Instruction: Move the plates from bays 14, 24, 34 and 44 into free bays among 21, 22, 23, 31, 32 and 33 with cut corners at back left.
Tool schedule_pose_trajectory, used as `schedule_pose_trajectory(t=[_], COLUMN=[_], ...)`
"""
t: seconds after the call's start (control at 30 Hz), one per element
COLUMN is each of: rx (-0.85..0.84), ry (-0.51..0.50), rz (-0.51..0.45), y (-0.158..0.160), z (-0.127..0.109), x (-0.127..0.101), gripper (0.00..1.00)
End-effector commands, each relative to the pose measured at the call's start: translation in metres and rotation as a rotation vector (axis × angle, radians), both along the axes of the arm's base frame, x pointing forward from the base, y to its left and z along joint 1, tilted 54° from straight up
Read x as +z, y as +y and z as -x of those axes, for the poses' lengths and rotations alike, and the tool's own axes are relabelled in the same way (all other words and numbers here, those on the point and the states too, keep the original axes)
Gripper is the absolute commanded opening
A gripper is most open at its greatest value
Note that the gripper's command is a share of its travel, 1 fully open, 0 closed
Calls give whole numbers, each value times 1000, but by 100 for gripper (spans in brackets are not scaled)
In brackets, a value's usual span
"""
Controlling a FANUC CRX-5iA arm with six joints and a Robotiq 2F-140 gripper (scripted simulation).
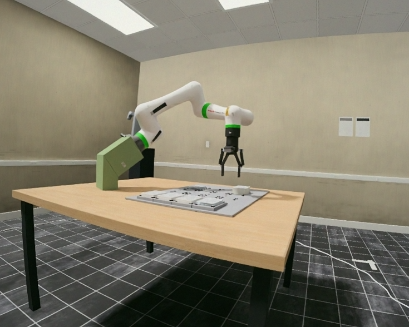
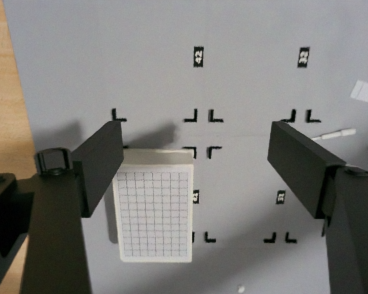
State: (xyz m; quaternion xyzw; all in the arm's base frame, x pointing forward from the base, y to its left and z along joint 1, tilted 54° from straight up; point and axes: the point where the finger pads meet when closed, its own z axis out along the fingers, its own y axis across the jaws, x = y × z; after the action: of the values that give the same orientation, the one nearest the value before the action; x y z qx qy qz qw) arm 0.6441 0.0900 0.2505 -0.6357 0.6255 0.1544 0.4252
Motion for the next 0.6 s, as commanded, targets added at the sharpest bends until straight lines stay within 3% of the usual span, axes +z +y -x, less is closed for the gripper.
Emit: schedule_pose_trajectory(t=[0.0, 0.57], rx=[-1, -1], ry=[-2, -2], rz=[1, 1], y=[-6, -35], z=[2, 14], x=[-9, -60], gripper=[70, 70])
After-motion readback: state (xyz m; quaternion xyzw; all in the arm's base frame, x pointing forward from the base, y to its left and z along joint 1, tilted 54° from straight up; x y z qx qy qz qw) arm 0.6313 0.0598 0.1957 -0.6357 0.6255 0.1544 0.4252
